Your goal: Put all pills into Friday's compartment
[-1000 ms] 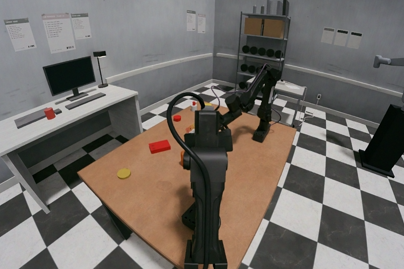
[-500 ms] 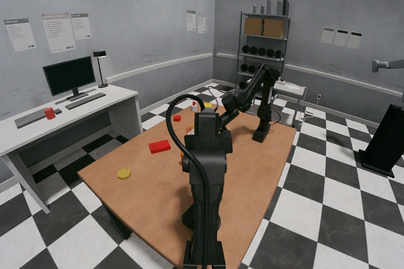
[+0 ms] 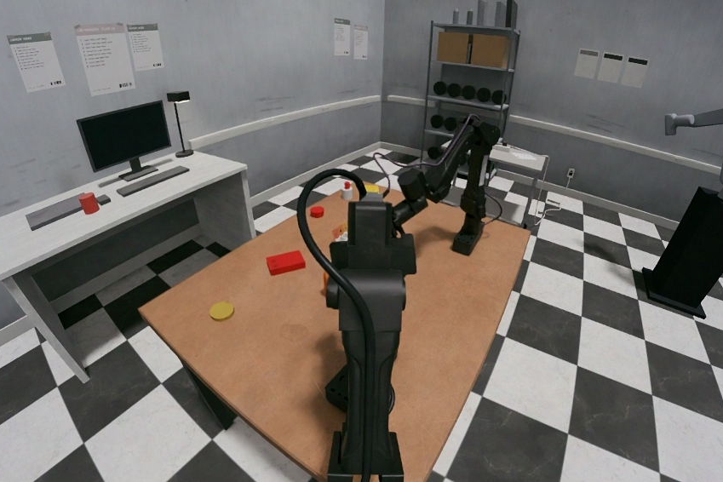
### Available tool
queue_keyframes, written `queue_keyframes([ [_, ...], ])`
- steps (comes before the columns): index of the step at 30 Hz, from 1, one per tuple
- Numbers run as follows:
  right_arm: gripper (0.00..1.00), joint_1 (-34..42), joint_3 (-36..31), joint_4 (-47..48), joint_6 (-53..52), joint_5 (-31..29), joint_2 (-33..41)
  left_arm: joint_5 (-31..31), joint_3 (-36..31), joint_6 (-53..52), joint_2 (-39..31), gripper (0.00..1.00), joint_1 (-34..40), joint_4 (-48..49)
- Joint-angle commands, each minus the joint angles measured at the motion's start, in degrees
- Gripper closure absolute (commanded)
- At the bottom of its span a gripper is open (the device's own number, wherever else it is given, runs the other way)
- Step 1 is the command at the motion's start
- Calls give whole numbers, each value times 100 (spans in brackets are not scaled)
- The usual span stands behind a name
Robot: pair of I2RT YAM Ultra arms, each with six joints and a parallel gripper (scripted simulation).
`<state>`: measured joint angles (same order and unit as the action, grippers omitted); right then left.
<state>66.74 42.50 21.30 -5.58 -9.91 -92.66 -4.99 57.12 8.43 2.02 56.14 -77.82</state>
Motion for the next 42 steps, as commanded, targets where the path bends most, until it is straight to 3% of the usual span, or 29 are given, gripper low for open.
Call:
queue_keyframes([
  [1,35,285,35,893,-371,-876,-247,45,4,9,-4,0,25,26],
  [5,35,760,126,1745,-700,-1956,-976,45,4,9,-4,0,25,26],
  [7,35,760,126,1745,-700,-1956,-976,45,4,9,-4,0,25,26],
  [11,35,1239,389,2538,-924,-3097,-1952,45,4,9,-4,0,25,26],
  [22,35,1969,2036,3642,-856,-5360,-4337,45,4,9,-4,0,25,26],
  [24,35,1969,2036,3642,-856,-5360,-4337,45,4,9,-4,0,25,26],
  [32,35,2173,3610,4282,-278,-6311,-5779,45,4,9,-4,0,25,26],
  [42,35,2201,4307,4965,373,-6422,-6446,45,4,9,-4,0,25,26],
])
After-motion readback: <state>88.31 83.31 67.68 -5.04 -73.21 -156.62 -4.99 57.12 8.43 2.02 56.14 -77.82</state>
